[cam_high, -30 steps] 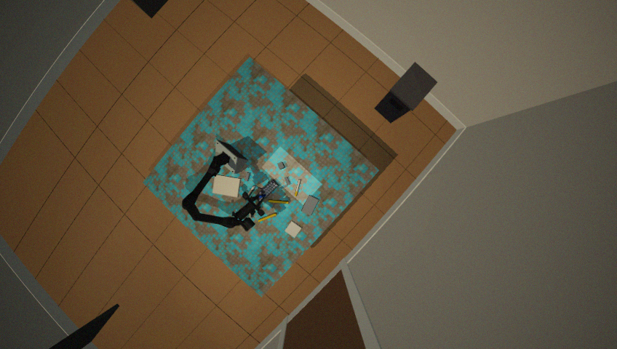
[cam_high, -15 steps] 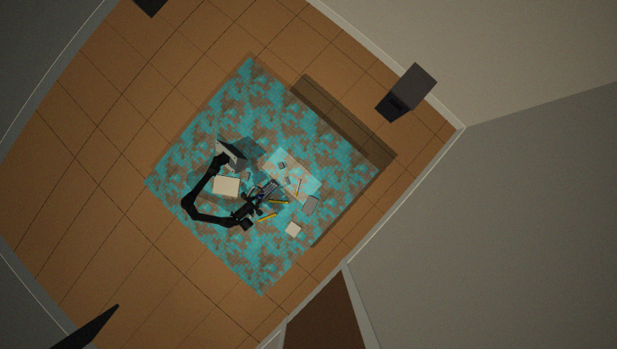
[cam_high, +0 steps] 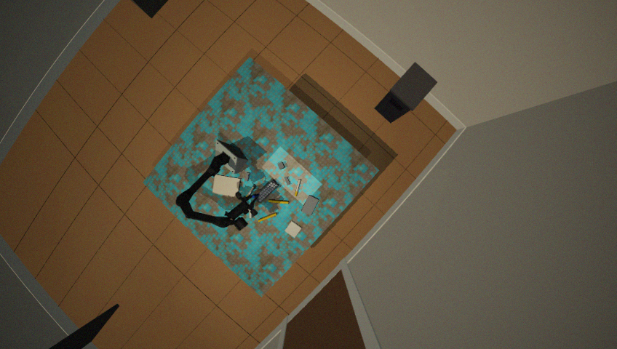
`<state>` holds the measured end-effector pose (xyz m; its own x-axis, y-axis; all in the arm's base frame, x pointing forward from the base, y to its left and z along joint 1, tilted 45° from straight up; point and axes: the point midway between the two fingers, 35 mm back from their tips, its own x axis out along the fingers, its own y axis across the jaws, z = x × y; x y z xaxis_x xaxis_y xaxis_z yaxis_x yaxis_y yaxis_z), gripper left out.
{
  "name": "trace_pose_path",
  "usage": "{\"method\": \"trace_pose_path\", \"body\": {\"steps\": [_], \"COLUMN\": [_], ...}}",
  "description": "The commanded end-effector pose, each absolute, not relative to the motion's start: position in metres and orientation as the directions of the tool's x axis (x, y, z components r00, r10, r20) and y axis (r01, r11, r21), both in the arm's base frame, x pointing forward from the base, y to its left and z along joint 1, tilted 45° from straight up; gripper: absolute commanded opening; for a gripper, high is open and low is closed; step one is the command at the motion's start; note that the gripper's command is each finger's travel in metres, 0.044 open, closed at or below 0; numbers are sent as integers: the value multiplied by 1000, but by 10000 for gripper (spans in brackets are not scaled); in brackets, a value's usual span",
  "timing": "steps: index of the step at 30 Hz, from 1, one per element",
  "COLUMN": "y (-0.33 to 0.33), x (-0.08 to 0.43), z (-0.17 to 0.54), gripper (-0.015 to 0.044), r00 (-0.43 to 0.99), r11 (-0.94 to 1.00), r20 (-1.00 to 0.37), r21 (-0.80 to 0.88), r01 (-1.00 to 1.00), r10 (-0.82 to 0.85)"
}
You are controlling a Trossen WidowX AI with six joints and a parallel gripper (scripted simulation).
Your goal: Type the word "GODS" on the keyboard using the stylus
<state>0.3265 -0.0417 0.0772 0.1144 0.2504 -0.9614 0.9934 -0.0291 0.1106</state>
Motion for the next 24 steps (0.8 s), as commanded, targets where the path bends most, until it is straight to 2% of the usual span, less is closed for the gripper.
{"method": "trace_pose_path", "body": {"steps": [1,20,23,24], "y": [-48,-55,-54,-54], "x": [325,325,325,325], "z": [69,62,61,61], "gripper": [0,0,79,81], "r00": [109,109,108,108], "r11": [-29,-29,-29,-29], "r20": [-961,-961,-961,-961], "r21": [105,105,104,104], "r01": [994,994,994,994], "r10": [254,254,254,254]}}
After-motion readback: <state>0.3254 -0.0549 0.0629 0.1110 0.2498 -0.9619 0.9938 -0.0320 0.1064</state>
